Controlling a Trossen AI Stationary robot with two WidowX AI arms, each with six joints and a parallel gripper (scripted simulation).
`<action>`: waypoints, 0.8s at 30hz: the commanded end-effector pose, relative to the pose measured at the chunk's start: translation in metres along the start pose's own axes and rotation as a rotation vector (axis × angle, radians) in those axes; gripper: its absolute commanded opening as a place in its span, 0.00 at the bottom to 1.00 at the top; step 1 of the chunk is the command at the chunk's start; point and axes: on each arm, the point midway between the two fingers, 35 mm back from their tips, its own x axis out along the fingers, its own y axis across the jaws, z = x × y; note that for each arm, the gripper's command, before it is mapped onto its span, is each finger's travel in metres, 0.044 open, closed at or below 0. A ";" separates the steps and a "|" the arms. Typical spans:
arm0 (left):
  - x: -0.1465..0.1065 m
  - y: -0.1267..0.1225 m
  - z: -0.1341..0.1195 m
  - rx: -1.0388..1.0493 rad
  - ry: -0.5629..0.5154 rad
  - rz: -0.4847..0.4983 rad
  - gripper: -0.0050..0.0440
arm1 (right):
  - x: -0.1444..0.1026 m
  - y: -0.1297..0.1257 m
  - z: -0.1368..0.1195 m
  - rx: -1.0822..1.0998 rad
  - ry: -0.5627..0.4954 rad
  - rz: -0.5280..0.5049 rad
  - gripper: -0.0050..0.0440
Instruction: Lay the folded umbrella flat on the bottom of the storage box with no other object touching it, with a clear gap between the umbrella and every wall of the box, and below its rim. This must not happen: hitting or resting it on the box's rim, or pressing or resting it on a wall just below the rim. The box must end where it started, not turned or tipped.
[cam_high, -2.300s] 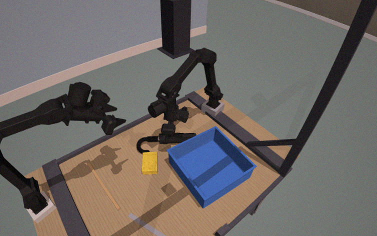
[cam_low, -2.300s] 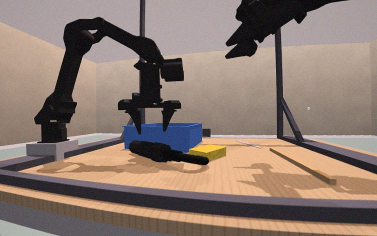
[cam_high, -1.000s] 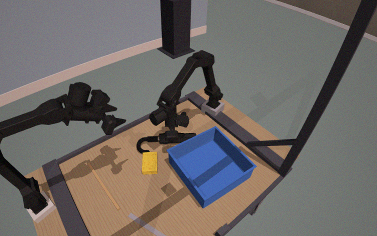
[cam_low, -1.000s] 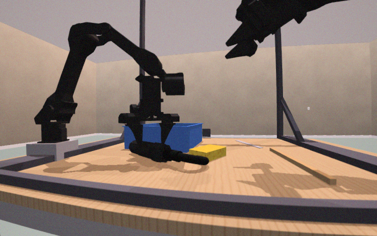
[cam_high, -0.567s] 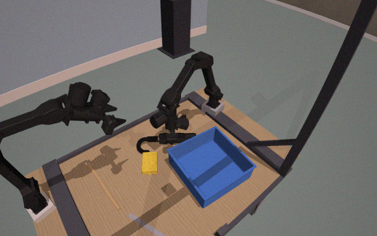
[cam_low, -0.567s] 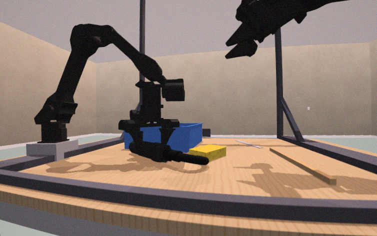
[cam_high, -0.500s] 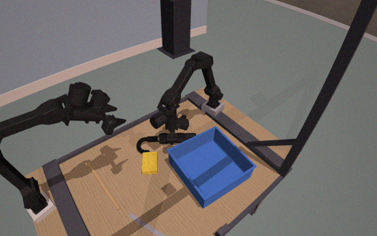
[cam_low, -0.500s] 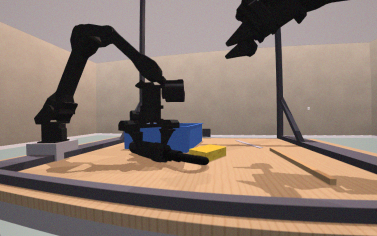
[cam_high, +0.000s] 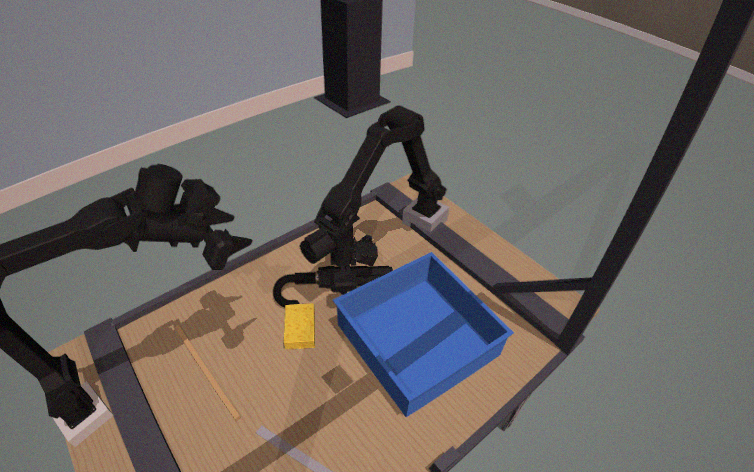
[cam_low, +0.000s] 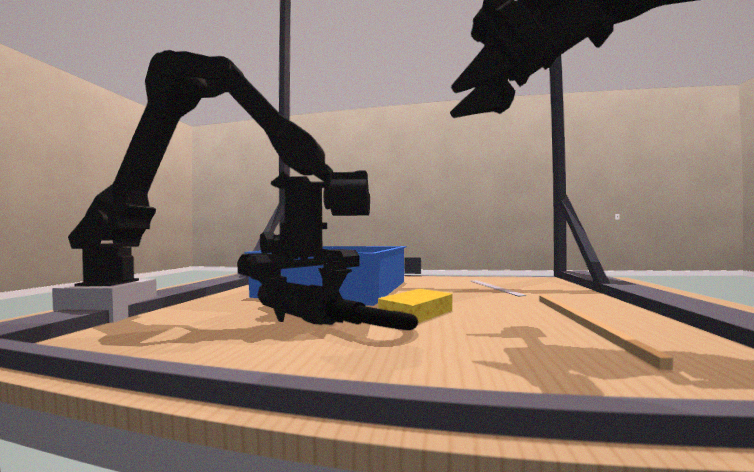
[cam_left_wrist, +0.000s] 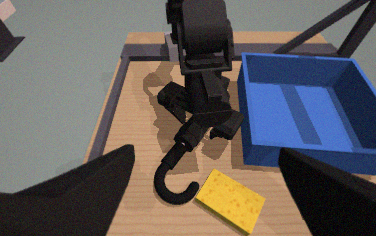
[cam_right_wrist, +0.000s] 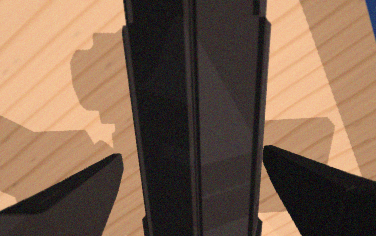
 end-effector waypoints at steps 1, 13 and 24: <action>-0.008 0.000 0.008 -0.001 -0.026 -0.001 0.92 | -0.004 -0.004 -0.004 -0.004 0.020 -0.012 0.90; -0.008 0.000 0.008 -0.001 -0.026 -0.001 0.92 | -0.009 -0.005 -0.005 -0.002 0.028 -0.023 0.73; -0.008 0.000 0.008 -0.001 -0.026 -0.001 0.92 | -0.009 -0.005 -0.005 -0.002 0.028 -0.023 0.61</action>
